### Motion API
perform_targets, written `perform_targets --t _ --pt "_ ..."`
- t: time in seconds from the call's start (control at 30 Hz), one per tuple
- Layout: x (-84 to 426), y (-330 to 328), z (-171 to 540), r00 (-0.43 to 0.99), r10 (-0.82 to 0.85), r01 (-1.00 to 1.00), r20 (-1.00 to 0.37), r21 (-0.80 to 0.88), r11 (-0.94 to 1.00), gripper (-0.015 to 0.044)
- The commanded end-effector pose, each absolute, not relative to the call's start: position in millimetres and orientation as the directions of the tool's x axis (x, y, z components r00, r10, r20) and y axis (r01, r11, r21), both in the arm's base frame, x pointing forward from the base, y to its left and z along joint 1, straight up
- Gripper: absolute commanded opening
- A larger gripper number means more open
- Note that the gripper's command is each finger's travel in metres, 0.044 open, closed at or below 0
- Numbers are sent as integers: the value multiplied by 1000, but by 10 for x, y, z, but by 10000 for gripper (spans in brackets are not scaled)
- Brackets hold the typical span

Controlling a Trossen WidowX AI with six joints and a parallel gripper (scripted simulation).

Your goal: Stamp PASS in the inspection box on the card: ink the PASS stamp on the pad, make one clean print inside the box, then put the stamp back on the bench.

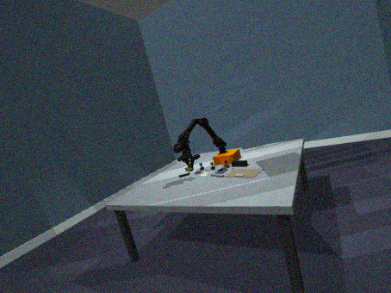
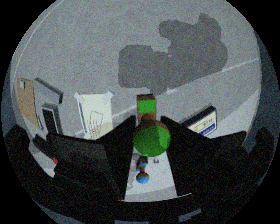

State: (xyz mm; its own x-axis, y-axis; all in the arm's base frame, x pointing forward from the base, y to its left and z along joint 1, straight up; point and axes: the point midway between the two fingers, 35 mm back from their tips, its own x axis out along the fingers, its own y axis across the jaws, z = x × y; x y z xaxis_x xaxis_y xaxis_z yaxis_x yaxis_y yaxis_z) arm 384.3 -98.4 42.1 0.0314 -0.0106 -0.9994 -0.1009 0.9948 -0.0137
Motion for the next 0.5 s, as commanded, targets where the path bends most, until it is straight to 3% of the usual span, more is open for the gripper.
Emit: perform_targets --t 0.0,0.47 --pt "3843 -991 455 32 -17 -96 -999 -20 995 0" --pt "3836 -989 524 32 -19 -95 -999 -22 995 0"
